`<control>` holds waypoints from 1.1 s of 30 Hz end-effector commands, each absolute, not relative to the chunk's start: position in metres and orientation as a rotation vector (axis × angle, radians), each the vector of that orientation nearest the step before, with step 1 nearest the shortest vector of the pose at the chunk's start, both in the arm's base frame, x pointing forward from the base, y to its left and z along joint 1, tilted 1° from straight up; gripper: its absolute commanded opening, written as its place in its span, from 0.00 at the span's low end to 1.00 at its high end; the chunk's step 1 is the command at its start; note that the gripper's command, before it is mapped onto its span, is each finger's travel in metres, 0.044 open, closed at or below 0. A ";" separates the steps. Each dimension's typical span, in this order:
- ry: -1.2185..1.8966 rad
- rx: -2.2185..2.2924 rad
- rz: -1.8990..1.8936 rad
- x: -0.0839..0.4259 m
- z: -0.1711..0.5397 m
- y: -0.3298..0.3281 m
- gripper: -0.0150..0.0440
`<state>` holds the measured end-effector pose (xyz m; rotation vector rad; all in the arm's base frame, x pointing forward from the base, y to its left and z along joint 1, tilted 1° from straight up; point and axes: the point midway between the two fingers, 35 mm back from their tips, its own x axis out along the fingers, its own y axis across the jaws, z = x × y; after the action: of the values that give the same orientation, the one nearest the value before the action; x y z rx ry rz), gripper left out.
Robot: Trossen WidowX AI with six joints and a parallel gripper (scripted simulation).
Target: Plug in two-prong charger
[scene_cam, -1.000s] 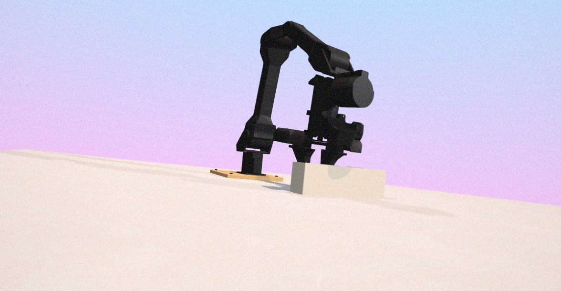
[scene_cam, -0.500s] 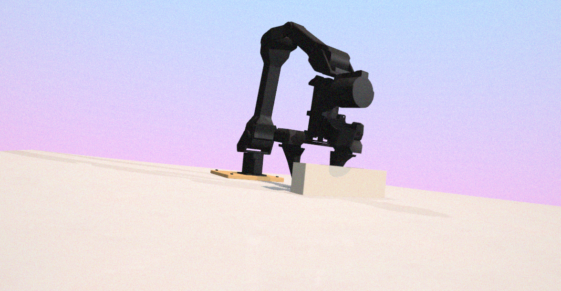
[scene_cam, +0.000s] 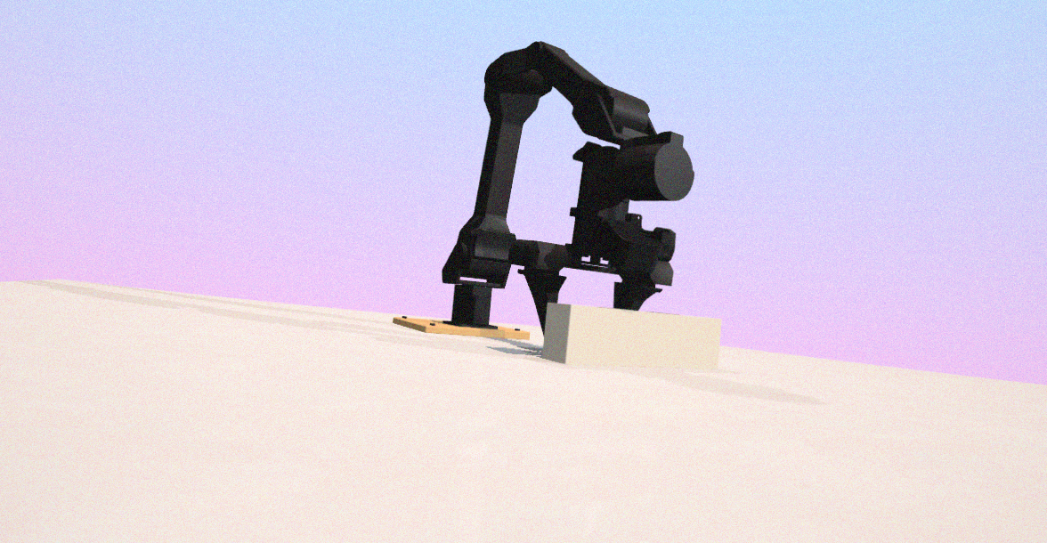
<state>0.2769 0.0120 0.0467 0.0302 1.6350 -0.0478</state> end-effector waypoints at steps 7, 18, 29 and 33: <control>1.625 0.030 -0.053 0.274 0.047 0.012 1.00; 1.618 0.030 -0.054 0.270 0.047 0.012 1.00; 1.619 0.030 -0.054 0.257 0.047 0.013 1.00; 1.619 0.030 -0.054 0.252 0.047 0.014 1.00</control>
<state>0.2553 0.0139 0.0473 0.0315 1.6215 -0.0486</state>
